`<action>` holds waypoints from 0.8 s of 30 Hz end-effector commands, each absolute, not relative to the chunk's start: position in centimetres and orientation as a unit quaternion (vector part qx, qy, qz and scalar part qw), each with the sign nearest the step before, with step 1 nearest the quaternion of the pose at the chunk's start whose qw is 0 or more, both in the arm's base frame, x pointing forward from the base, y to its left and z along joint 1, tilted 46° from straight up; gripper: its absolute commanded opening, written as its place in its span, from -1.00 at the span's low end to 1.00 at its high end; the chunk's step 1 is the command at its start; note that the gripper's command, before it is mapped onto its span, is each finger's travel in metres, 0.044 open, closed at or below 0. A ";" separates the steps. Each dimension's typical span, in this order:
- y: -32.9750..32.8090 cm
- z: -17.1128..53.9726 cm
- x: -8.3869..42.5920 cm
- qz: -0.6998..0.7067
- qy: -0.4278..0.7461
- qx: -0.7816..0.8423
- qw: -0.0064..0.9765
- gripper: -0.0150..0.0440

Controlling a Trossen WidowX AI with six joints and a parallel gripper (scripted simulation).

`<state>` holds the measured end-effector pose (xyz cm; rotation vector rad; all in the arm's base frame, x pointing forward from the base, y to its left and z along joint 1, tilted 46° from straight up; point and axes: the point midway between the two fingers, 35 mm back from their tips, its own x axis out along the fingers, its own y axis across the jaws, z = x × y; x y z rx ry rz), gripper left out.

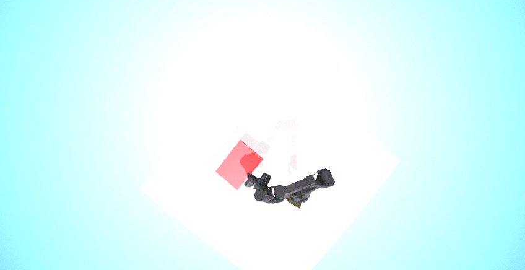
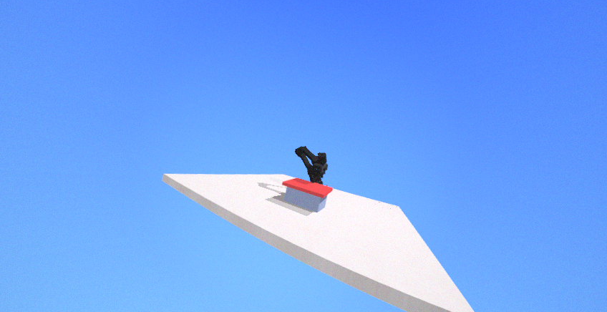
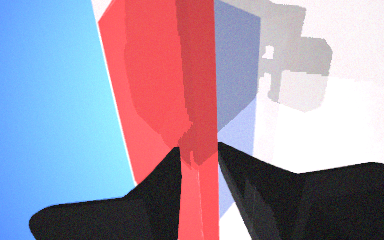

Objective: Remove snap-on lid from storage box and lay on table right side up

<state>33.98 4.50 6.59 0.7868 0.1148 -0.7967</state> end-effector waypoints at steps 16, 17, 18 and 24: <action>4.5 6.6 34.2 -0.377 0.055 0.373 0.846 -0.49; 4.5 6.6 34.2 -0.377 0.055 0.373 0.846 -0.49; 4.5 6.6 34.2 -0.377 0.055 0.373 0.846 -0.49; 4.5 6.6 34.3 -0.377 0.055 0.373 0.846 -0.49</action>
